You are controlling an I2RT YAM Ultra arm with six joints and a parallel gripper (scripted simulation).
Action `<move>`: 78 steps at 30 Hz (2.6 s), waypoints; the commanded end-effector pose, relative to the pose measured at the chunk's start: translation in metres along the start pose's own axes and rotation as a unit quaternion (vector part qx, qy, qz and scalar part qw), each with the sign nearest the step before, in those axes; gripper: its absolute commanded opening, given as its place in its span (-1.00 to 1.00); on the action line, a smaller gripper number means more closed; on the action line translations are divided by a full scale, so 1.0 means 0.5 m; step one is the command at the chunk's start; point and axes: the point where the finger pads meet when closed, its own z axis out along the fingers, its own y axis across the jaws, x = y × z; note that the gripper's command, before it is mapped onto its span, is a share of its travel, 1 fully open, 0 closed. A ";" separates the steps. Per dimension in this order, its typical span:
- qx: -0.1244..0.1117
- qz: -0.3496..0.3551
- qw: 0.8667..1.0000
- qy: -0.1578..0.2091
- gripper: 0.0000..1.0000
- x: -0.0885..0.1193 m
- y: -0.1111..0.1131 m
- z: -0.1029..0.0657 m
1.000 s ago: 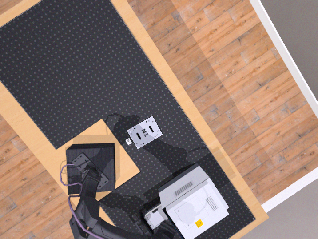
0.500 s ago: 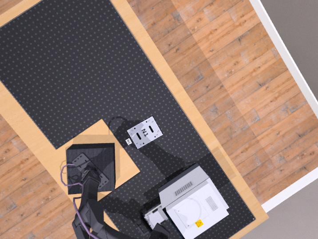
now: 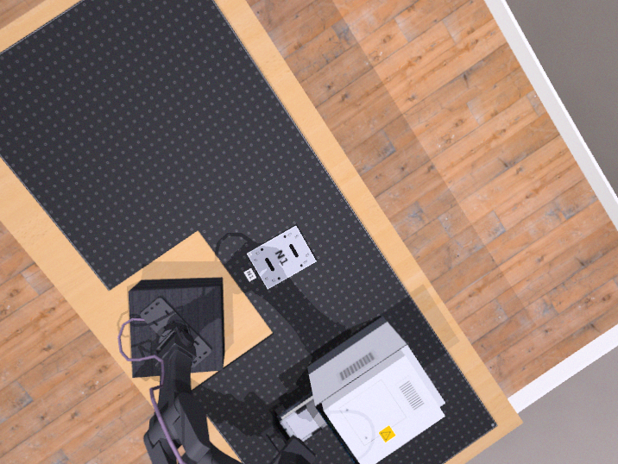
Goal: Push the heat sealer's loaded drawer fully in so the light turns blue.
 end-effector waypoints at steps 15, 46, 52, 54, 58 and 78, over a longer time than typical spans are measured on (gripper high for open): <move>0.004 0.085 0.993 0.087 -0.10 0.067 -0.080 0.044; 0.008 0.118 0.986 0.120 -0.10 0.127 -0.140 0.035; 0.008 0.118 0.986 0.120 -0.10 0.127 -0.140 0.035; 0.008 0.118 0.986 0.120 -0.10 0.127 -0.140 0.035; 0.008 0.118 0.986 0.120 -0.10 0.127 -0.140 0.035; 0.001 0.133 0.984 0.119 -0.10 0.086 -0.157 0.098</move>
